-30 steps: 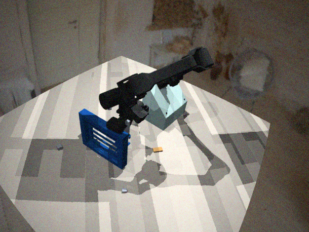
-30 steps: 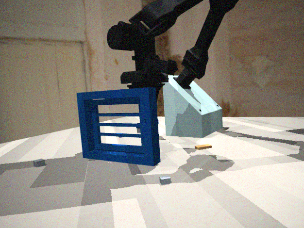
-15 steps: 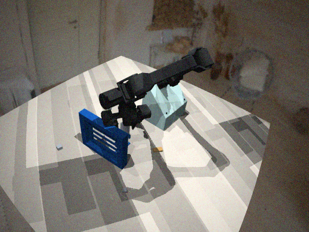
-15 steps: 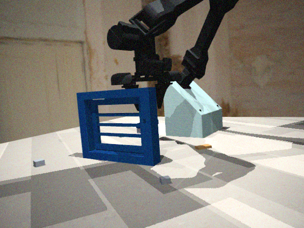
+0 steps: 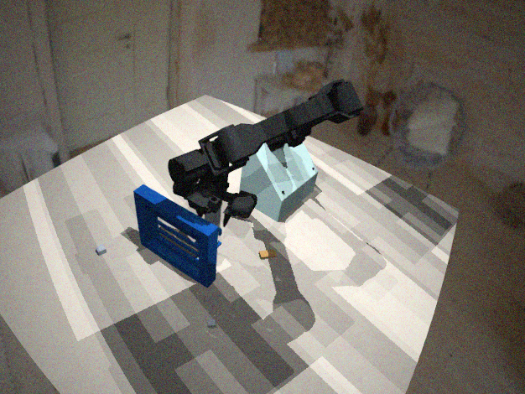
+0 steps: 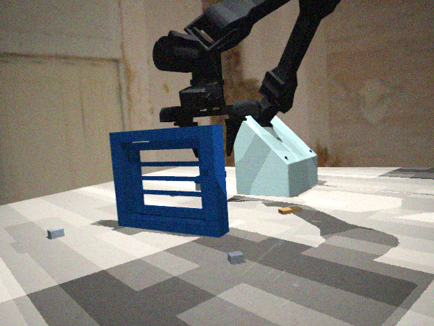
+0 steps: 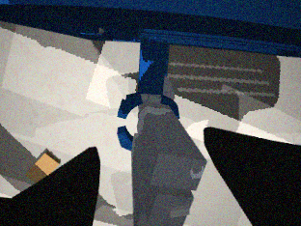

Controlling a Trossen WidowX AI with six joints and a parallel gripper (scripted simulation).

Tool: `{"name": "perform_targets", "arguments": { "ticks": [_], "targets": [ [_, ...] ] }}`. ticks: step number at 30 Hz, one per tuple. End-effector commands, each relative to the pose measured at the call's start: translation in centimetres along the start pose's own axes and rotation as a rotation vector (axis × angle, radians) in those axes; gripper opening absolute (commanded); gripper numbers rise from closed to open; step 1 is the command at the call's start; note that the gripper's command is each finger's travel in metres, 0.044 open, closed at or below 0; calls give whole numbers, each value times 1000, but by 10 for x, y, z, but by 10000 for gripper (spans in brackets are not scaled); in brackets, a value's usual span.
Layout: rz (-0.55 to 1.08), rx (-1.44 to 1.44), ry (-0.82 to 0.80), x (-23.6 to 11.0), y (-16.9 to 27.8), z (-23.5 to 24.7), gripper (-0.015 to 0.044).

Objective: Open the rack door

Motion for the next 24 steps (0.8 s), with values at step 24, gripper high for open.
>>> {"name": "perform_targets", "arguments": {
  "ticks": [24],
  "targets": [
    [1,1330,6,1,0,0,294]
  ]
}}
Point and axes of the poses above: the point midway between the two fingers, 35 mm back from their tips, its own x axis out along the fingers, its own z axis across the jaws, y = z × x, the point moved 10 cm from there along -x, back along the fingers, and after that the axes turned 14 degrees about -x, right-handed, at the moved point
